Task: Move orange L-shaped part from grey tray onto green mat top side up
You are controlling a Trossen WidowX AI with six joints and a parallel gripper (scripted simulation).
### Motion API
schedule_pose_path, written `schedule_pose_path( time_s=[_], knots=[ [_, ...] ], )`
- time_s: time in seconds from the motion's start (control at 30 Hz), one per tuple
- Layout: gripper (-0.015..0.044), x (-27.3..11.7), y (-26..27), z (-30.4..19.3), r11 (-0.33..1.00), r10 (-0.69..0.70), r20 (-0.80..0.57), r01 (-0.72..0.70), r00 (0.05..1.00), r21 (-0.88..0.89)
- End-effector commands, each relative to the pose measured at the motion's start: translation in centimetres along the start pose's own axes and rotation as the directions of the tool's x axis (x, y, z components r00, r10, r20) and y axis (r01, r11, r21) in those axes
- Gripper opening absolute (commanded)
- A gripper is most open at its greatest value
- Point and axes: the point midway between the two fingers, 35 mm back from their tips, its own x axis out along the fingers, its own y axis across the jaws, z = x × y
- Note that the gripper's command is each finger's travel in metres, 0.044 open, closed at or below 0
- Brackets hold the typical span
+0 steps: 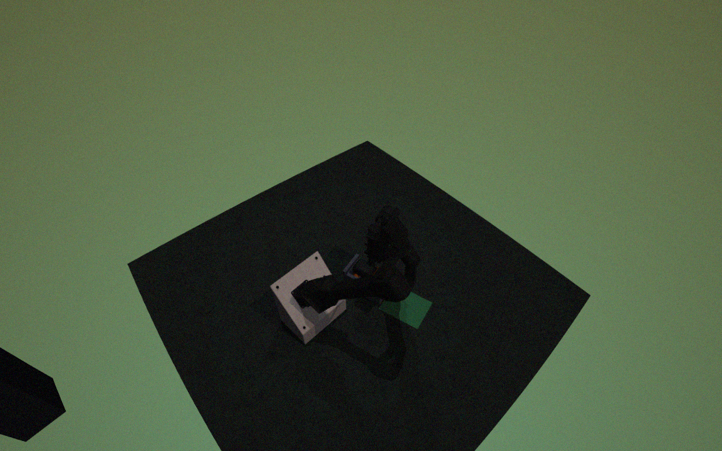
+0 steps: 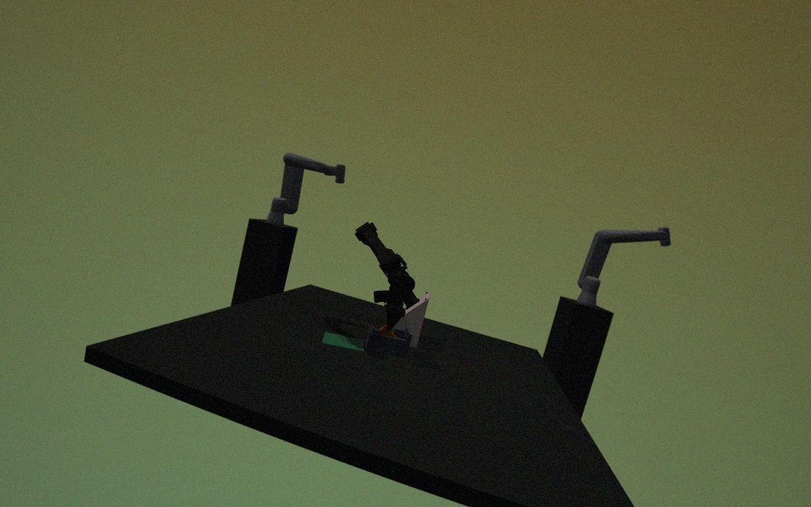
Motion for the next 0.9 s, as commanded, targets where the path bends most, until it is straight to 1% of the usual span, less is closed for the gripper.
schedule_pose_path(
  time_s=[0.0,0.4,0.53,0.87],
  knots=[
    [0.028,1.0,-0.3,-0.1,1.0,-0.008,0.004,0.008,1.0,-0.009],
    [0.028,2.3,-0.4,0.0,1.0,-0.009,0.007,0.009,1.0,-0.008],
    [0.0175,1.9,-0.2,0.1,1.0,-0.003,0.003,0.003,1.0,0.0],
    [0.0108,1.9,-0.2,0.1,1.0,-0.003,0.003,0.003,1.0,0.0]
  ],
)
